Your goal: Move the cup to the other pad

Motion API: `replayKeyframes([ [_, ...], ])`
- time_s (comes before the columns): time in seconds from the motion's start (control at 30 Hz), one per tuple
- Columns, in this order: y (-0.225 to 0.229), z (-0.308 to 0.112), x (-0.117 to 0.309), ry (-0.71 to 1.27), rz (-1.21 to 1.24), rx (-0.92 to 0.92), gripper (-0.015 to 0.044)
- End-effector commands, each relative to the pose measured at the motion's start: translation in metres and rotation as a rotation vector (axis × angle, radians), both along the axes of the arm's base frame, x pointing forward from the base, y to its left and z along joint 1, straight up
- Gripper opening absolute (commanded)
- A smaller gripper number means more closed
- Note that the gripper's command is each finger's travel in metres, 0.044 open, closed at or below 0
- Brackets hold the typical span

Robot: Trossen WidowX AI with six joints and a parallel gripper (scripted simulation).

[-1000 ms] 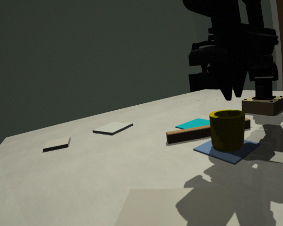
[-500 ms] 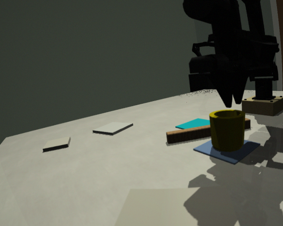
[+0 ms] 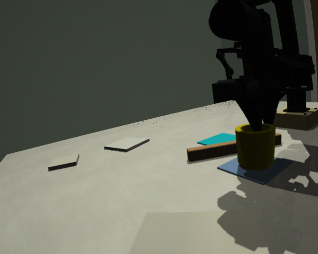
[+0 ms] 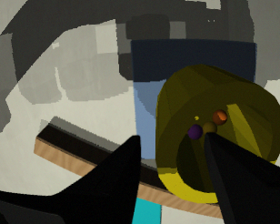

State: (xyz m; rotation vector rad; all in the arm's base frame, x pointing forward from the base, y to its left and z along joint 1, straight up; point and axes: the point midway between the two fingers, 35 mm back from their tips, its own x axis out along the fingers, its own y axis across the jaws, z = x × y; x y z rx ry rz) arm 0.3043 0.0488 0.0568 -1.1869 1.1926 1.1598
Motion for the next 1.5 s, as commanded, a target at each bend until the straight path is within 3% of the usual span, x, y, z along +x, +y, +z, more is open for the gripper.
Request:
replayKeyframes([
  [0.0, -0.001, -0.008, -0.003, 0.009, 0.001, -0.005, 0.0167],
  [0.5, 0.0, -0.022, -0.004, 0.01, 0.001, -0.005, 0.0167],
  [1.27, 0.0, -0.02, -0.002, 0.005, 0.002, -0.001, 0.0],
  [1.47, 0.0, -0.009, -0.002, 0.006, 0.002, -0.002, 0.0],
])
